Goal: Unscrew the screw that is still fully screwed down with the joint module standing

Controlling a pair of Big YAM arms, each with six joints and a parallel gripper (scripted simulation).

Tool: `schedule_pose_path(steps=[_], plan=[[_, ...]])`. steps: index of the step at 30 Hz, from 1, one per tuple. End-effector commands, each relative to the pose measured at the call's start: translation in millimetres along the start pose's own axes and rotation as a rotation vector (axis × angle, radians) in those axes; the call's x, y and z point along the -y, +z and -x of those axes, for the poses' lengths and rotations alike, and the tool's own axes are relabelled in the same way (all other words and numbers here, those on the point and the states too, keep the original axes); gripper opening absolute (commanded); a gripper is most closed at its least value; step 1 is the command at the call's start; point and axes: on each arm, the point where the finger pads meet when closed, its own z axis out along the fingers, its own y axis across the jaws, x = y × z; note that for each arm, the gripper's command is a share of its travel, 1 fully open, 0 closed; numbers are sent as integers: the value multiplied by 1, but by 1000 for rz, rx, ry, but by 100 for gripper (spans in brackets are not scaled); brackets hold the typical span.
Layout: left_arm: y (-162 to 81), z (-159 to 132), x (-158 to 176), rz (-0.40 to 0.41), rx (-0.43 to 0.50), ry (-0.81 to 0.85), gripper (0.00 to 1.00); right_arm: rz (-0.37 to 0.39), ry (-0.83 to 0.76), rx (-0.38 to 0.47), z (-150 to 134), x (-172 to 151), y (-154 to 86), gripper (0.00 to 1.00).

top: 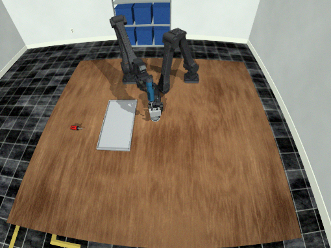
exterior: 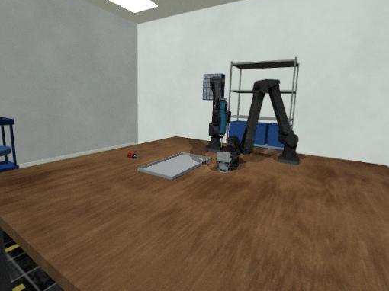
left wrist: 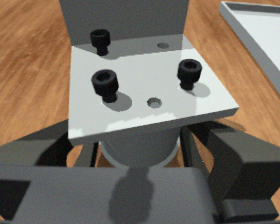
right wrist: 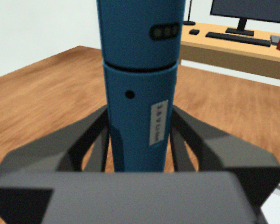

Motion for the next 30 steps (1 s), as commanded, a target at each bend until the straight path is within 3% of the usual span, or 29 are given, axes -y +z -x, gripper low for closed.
schedule_pose_path(steps=[1,22,30], plan=[[2,8,5,-7,18,-12,59,10,11,160,81,-6,20,42],[2,8,5,-7,18,-12,59,10,11,143,73,-6,24,42],[2,8,5,-7,18,-12,59,10,11,156,80,-6,10,42]])
